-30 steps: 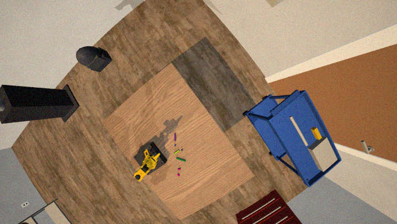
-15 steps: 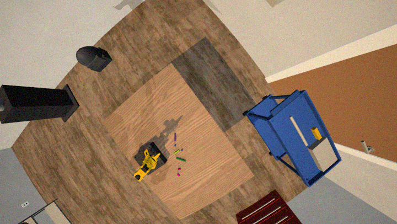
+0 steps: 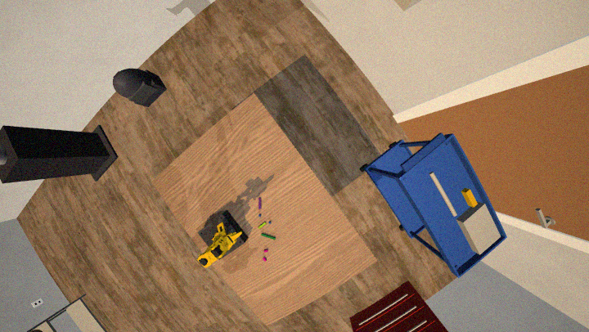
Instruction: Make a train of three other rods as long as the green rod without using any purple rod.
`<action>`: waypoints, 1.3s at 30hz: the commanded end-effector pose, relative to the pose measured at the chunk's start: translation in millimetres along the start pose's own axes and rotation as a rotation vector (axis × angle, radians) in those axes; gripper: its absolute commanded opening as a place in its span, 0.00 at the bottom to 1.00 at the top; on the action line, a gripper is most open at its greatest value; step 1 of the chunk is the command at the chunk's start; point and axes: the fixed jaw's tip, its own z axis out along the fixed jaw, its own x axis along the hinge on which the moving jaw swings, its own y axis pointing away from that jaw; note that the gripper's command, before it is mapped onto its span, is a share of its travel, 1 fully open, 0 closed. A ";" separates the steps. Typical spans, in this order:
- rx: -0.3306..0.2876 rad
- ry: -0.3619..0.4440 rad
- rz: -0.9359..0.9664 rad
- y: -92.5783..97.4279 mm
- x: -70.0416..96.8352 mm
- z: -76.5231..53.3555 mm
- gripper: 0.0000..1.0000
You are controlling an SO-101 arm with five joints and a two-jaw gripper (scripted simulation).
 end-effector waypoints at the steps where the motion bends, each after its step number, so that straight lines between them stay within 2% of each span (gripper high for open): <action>1: -0.020 0.017 0.051 4.0 7.2 1.7 1.00; 15: -0.014 0.140 0.470 14.6 53.7 -2.1 1.00; 26: -0.012 0.183 0.617 22.7 68.2 -4.8 1.00; 39: -0.012 0.187 0.633 23.0 70.3 -4.8 1.00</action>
